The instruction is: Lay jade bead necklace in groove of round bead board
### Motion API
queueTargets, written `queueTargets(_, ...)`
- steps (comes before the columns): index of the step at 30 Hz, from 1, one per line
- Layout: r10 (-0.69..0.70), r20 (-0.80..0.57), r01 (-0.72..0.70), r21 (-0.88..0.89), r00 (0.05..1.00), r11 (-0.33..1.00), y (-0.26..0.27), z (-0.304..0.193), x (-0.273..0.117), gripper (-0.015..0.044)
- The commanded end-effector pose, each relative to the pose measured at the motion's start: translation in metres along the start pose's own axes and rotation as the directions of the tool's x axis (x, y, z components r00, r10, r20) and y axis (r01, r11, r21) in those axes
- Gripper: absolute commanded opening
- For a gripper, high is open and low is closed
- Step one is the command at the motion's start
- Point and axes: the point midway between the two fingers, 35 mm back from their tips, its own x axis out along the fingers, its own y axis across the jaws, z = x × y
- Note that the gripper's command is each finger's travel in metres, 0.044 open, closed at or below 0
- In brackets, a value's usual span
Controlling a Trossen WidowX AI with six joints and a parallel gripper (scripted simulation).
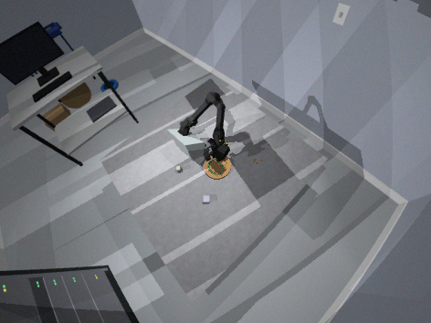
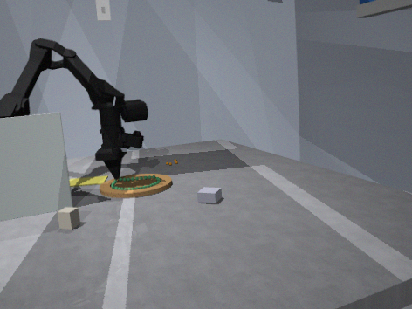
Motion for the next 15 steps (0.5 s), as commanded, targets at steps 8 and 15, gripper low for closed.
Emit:
queueTargets(8,0.002,0.002,-0.002,0.001,1.000,1.000,0.0010,0.0002,0.0036,0.0053)
queueTargets(15,0.002,0.002,-0.002,0.001,1.000,1.000,0.0010,0.0002,0.0036,0.0236)
